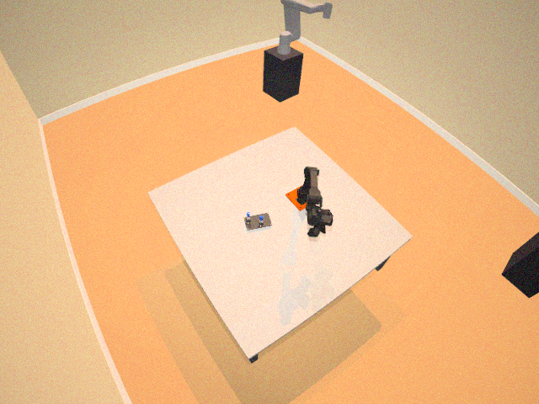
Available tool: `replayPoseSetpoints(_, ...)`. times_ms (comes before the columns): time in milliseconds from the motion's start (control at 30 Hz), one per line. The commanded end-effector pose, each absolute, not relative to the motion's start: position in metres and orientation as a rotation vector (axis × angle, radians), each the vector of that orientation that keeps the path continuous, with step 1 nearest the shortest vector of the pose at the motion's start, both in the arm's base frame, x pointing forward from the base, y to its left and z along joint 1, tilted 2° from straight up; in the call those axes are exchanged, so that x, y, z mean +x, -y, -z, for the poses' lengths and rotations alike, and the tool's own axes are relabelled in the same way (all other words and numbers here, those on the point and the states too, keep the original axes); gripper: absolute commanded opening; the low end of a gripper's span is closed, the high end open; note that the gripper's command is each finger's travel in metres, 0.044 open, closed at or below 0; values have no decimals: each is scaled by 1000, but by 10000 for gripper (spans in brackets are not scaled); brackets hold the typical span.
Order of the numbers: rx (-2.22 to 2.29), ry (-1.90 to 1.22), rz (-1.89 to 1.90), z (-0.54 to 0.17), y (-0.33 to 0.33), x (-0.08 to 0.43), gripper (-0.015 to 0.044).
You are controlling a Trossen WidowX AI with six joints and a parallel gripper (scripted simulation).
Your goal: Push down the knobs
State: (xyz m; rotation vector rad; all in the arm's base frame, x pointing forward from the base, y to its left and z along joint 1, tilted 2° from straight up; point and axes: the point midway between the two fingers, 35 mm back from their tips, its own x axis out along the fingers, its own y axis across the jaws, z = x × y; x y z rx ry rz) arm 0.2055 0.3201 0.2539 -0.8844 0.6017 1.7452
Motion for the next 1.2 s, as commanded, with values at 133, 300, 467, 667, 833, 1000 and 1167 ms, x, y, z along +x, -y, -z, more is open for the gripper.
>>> replayPoseSetpoints(133,-749,-835,-1532,-239,-293,237,0)
replayPoseSetpoints(300,-662,-949,-1401,-233,-275,254,0)
replayPoseSetpoints(467,-571,-1053,-1266,-226,-257,269,0)
replayPoseSetpoints(667,-457,-1163,-1098,-218,-233,286,0)
replayPoseSetpoints(833,-356,-1244,-955,-212,-212,298,0)
replayPoseSetpoints(1000,-253,-1314,-808,-205,-190,309,0)
replayPoseSetpoints(1167,-151,-1372,-658,-199,-168,319,0)
